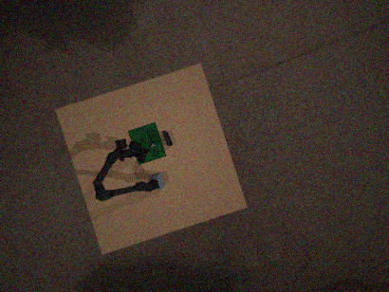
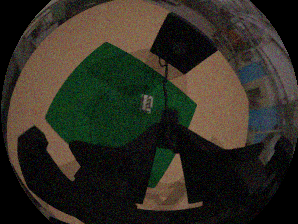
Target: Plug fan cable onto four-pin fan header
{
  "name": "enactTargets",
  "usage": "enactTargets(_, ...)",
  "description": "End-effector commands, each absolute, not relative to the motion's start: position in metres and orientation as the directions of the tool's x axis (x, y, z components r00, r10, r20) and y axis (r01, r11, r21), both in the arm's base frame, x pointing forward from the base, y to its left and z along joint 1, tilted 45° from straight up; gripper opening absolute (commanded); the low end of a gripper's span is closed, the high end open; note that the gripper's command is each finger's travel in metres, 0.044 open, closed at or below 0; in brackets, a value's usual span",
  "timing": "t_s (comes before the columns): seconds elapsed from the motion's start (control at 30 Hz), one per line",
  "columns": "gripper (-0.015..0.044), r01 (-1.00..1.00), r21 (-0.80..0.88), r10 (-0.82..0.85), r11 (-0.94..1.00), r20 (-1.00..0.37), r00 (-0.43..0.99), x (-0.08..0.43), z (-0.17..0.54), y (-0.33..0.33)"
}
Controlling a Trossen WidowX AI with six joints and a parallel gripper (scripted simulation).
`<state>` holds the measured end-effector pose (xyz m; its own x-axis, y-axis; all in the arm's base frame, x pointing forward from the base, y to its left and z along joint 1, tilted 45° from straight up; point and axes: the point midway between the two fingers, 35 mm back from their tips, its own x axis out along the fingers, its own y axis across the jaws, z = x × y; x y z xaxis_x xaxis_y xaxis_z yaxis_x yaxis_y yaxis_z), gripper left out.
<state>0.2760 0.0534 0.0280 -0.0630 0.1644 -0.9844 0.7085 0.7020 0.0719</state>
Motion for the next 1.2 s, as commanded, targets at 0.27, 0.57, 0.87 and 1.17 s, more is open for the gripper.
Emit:
enactTargets(0.27,0.0000,0.727,0.043,0.018,0.685,-0.999,0.042,0.276,0.027,0.054)
enactTargets(0.57,0.0000,0.746,0.050,-0.078,0.665,-0.988,0.136,0.277,0.029,0.056)
enactTargets(0.87,0.0000,0.764,0.082,-0.161,0.640,-0.958,0.238,0.278,0.033,0.058)
enactTargets(1.17,0.0000,0.778,0.140,-0.229,0.613,-0.910,0.345,0.279,0.039,0.061)
